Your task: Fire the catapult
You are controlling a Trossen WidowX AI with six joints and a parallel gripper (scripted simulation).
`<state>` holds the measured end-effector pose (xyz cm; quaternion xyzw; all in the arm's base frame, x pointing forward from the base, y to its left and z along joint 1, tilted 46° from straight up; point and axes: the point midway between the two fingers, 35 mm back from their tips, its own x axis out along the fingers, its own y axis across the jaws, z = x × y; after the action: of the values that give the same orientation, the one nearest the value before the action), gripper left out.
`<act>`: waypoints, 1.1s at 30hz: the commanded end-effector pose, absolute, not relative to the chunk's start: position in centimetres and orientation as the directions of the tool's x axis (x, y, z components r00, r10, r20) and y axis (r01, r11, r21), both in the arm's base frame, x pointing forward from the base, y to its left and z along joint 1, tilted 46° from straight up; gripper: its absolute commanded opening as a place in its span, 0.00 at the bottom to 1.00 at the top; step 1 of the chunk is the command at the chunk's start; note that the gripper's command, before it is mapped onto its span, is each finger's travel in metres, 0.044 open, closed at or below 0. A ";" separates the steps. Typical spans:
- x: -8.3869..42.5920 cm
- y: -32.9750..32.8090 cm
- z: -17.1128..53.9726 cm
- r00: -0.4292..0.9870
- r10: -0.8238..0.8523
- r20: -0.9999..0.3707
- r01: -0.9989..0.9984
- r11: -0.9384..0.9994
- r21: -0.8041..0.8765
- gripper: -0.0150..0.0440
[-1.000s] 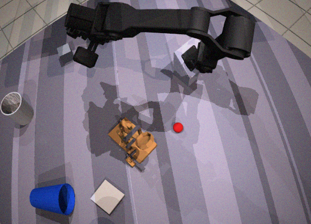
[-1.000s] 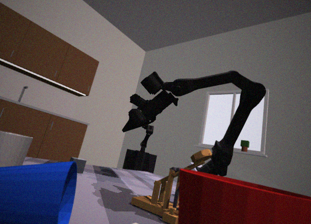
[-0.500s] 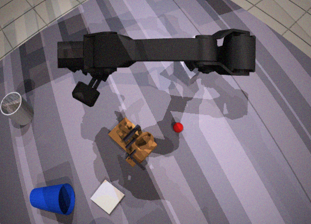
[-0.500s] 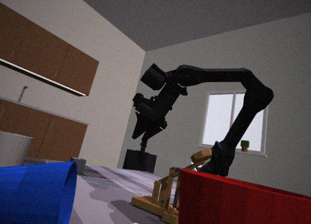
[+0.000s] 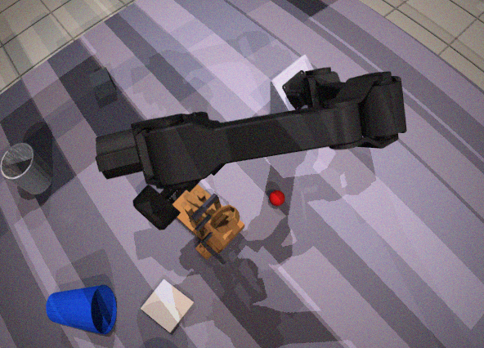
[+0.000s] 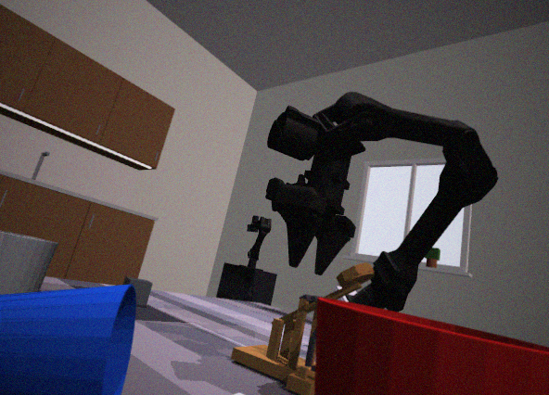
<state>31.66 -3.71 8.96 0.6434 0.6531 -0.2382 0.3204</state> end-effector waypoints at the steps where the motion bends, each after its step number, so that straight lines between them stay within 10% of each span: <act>1: 31.8 -2.5 10.3 0.022 0.718 -0.696 0.997 0.031 0.064 1.00; 4: 31.8 -2.5 10.3 0.022 0.718 -0.696 0.997 0.031 0.064 1.00; 21: 31.8 -2.5 10.3 0.022 0.718 -0.696 0.997 0.031 0.064 0.25; 33: 31.9 -2.1 10.2 0.023 0.717 -0.696 0.997 0.031 0.064 0.25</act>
<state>31.79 -2.43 10.19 0.6517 0.6571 -0.2410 0.2923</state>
